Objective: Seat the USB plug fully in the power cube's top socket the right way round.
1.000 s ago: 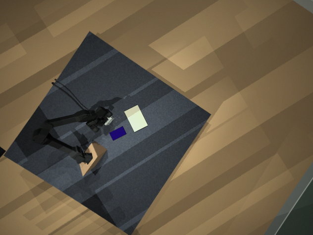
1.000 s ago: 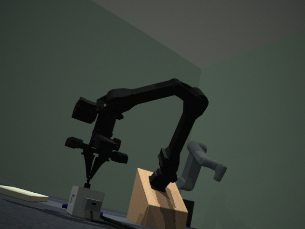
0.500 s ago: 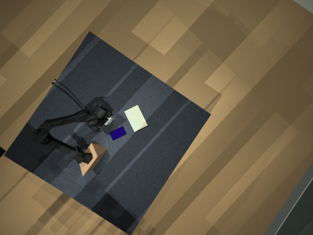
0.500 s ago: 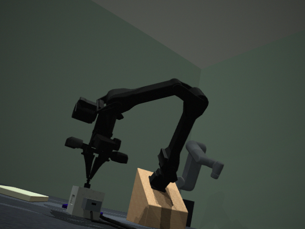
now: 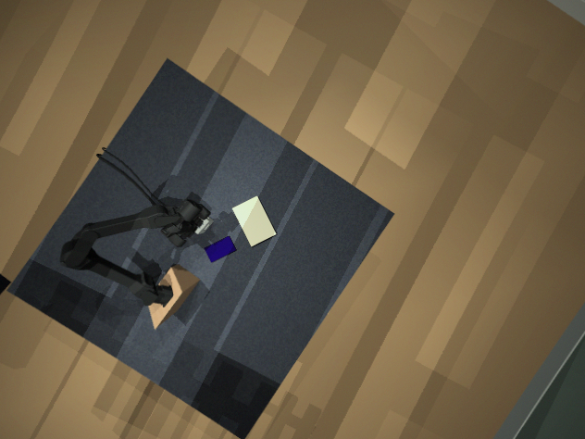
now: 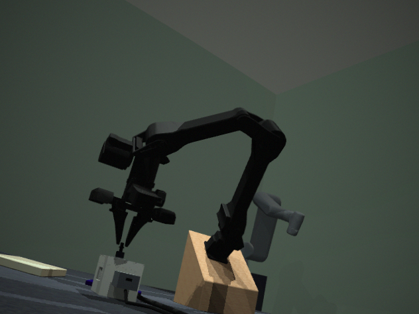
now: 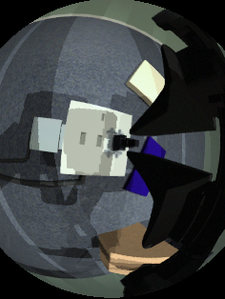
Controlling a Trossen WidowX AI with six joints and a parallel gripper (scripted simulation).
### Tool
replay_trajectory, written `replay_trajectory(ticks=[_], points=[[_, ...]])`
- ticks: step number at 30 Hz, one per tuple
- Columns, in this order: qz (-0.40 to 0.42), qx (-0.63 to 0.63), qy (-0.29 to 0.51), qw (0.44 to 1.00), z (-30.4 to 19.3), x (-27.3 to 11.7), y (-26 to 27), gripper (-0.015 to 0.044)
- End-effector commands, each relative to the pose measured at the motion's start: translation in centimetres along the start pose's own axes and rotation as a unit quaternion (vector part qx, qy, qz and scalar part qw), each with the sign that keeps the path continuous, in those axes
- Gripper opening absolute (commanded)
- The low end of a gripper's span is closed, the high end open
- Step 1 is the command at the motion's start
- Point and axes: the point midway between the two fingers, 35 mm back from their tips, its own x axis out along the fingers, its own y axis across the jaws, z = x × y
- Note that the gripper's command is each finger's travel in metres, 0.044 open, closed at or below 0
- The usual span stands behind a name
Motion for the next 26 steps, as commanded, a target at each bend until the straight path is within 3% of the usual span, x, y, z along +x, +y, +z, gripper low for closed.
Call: replay_trajectory(ticks=[1, 26], points=[[0.000, 0.001, 0.000, 1.000, 0.0, 0.0, 0.0, 0.0095], [0.000, 0.000, 0.000, 1.000, -0.1, -1.1, 0.0, 0.0095]])
